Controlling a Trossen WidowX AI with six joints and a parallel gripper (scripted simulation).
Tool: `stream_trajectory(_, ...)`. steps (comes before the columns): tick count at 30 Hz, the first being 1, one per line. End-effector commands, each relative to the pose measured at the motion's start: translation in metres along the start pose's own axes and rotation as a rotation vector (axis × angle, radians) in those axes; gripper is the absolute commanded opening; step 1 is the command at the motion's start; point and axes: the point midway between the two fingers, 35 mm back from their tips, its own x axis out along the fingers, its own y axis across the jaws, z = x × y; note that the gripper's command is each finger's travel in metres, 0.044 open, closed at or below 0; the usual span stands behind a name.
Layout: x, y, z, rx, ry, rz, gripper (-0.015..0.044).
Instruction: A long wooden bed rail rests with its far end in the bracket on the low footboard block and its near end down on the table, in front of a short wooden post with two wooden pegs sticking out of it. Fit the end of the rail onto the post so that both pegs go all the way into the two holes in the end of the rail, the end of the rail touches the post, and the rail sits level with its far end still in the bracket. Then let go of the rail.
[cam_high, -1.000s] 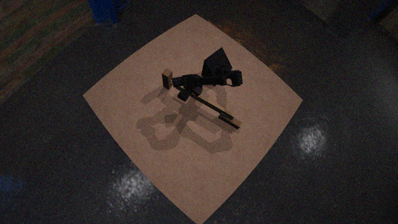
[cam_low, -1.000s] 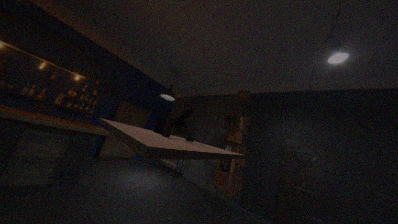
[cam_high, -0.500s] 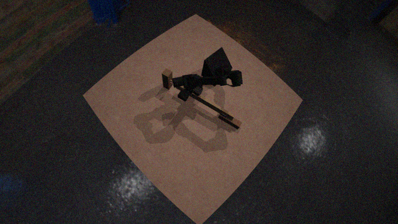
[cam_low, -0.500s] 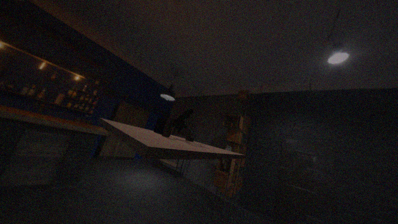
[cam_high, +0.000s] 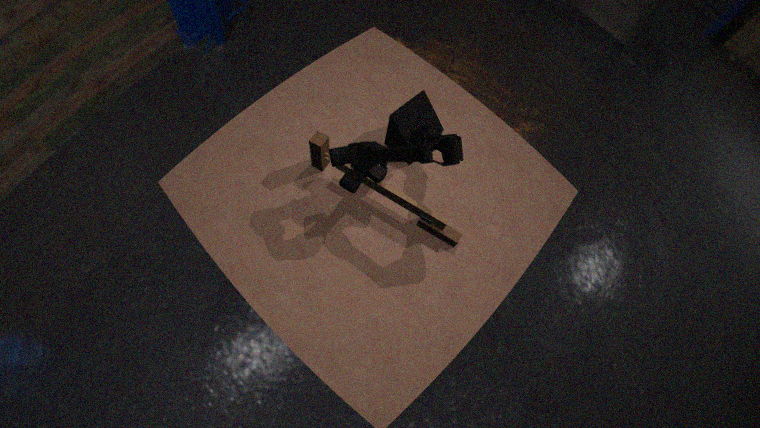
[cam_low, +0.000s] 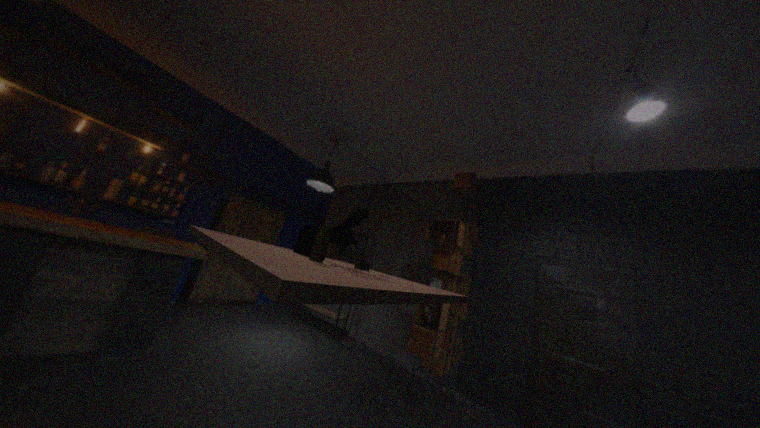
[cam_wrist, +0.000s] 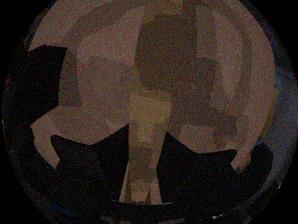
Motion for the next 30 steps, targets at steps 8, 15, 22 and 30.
stream_trajectory(8, -0.0016, -0.0007, -0.0003, 0.000, -0.003, -0.012, 0.0000)
stream_trajectory(15, -0.0009, -0.0003, -0.0016, 0.000, -0.003, -0.012, 0.0000)
stream_trajectory(22, -0.0003, 0.0001, 0.0001, 0.000, -0.003, -0.012, 0.0000)
stream_trajectory(30, -0.0002, 0.0004, 0.0025, 0.001, -0.003, -0.012, 0.0000)
